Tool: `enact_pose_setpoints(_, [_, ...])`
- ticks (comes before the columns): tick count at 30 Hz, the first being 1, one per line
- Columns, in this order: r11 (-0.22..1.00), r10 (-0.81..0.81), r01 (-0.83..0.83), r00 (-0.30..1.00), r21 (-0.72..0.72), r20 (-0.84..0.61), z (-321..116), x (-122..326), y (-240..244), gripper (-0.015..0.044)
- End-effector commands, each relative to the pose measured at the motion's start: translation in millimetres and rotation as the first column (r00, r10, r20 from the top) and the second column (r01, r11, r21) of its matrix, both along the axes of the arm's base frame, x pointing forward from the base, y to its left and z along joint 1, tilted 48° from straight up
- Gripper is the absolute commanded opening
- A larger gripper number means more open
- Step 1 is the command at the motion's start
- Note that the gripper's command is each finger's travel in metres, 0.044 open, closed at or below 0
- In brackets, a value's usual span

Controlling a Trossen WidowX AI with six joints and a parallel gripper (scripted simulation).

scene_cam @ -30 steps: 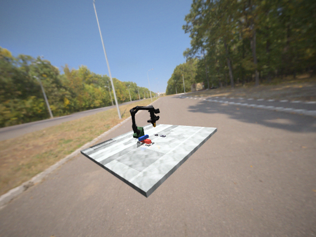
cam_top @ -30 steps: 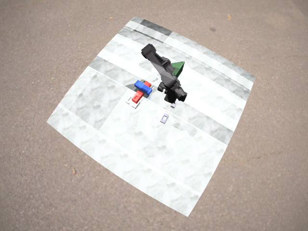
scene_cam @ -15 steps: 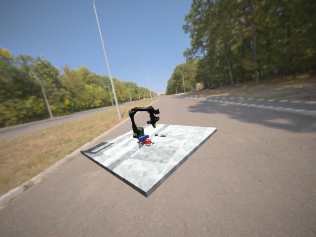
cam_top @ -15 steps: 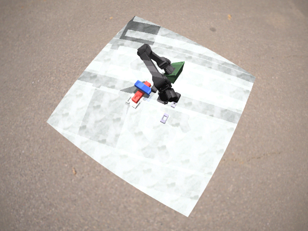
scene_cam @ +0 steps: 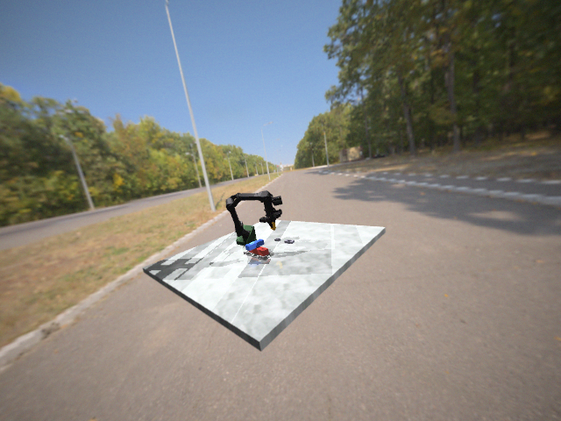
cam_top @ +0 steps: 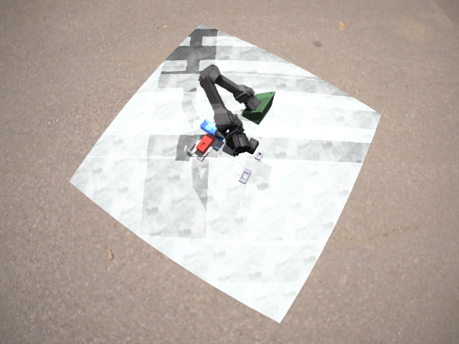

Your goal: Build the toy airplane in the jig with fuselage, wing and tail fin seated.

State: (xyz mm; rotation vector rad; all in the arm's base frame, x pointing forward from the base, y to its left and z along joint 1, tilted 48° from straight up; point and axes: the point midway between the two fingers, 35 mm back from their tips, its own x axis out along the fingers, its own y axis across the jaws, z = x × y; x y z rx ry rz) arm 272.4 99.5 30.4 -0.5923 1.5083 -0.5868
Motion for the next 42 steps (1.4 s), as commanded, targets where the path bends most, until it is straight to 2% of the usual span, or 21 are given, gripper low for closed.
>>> enact_pose_setpoints(1, [1.000, 0.002, -0.002, 1.000, 0.000, 0.013, 9.0, 7.6, -11.0, 0.0000])
enact_pose_setpoints(42, [0.997, -0.055, 0.059, 0.996, -0.053, 0.075, 76.2, 36.3, -116.7, 0.0000])
